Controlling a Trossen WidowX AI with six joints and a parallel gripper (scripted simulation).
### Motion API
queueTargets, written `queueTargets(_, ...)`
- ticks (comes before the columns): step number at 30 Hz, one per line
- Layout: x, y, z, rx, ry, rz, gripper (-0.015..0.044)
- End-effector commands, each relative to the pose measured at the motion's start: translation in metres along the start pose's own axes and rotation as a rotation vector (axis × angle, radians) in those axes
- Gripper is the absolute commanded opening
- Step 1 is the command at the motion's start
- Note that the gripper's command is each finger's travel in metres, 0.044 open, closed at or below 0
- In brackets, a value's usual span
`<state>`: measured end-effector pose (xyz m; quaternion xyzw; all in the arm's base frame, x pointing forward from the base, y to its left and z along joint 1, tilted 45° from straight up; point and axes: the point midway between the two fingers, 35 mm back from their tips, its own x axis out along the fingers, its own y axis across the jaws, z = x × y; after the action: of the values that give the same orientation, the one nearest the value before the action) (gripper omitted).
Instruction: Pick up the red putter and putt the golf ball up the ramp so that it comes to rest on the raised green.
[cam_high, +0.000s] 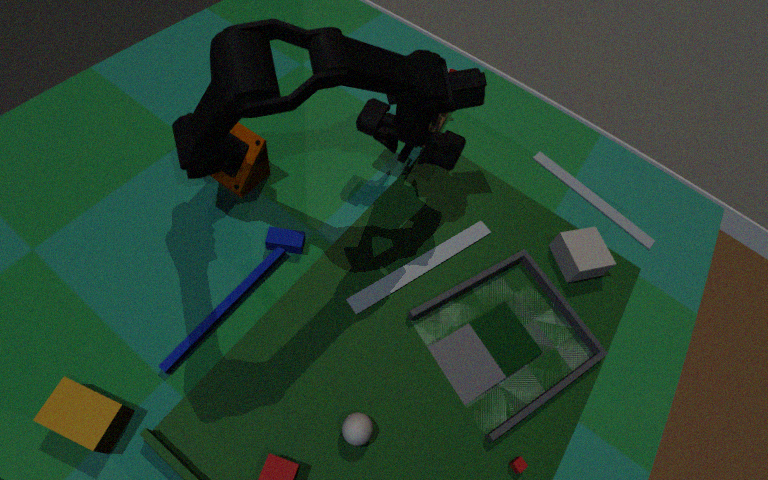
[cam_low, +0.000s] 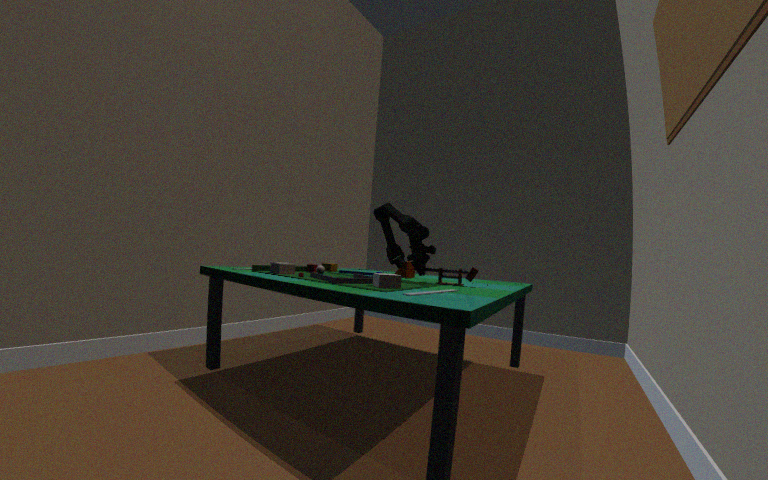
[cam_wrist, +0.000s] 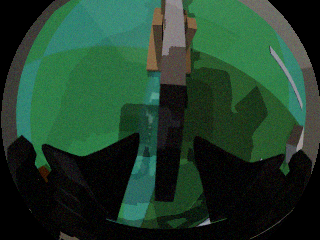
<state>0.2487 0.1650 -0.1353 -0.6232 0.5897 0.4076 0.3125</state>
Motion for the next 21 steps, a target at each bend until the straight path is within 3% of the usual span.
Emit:
queueTargets(1,0.0,0.0,0.0,0.0,0.0,0.001,0.0151)
queueTargets(5,0.0,0.0,0.0,0.0,0.0,0.001,0.0046)
queueTargets(14,-0.005,-0.001,0.002,0.0,0.0,0.001,0.0)
queueTargets(21,-0.041,-0.004,0.014,0.0,-0.003,0.001,0.0)
